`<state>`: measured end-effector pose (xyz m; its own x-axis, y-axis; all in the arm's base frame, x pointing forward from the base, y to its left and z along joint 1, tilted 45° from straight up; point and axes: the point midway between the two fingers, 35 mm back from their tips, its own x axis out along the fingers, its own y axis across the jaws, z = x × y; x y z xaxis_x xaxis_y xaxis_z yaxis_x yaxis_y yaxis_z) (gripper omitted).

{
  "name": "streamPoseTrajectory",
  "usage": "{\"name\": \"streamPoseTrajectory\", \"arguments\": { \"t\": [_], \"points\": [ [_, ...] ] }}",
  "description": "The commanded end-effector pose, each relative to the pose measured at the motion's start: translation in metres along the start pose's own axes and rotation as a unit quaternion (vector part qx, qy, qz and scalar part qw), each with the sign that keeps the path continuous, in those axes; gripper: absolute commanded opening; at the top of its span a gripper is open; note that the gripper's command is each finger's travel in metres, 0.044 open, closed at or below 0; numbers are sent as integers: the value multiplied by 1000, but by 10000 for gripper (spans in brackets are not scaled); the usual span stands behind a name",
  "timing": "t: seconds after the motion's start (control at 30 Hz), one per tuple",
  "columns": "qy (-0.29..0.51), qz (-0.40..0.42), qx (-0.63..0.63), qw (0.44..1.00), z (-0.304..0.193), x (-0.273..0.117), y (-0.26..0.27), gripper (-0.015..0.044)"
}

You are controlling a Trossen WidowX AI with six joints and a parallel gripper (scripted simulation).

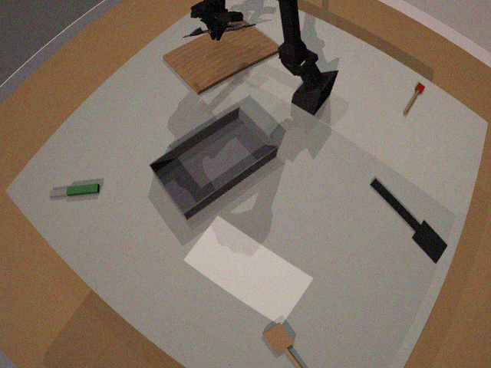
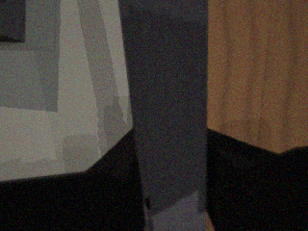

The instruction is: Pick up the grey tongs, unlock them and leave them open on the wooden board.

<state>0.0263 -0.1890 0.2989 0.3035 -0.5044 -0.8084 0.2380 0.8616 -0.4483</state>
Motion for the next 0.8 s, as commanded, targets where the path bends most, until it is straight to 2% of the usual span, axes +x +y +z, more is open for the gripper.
{"name": "streamPoseTrajectory", "arguments": {
  "t": [0.0,0.77],
  "points": [
    [29,-12,3,999,2,-4,-3,-150],
    [146,-131,42,980,12,-25,-28,-150]
  ]
}}
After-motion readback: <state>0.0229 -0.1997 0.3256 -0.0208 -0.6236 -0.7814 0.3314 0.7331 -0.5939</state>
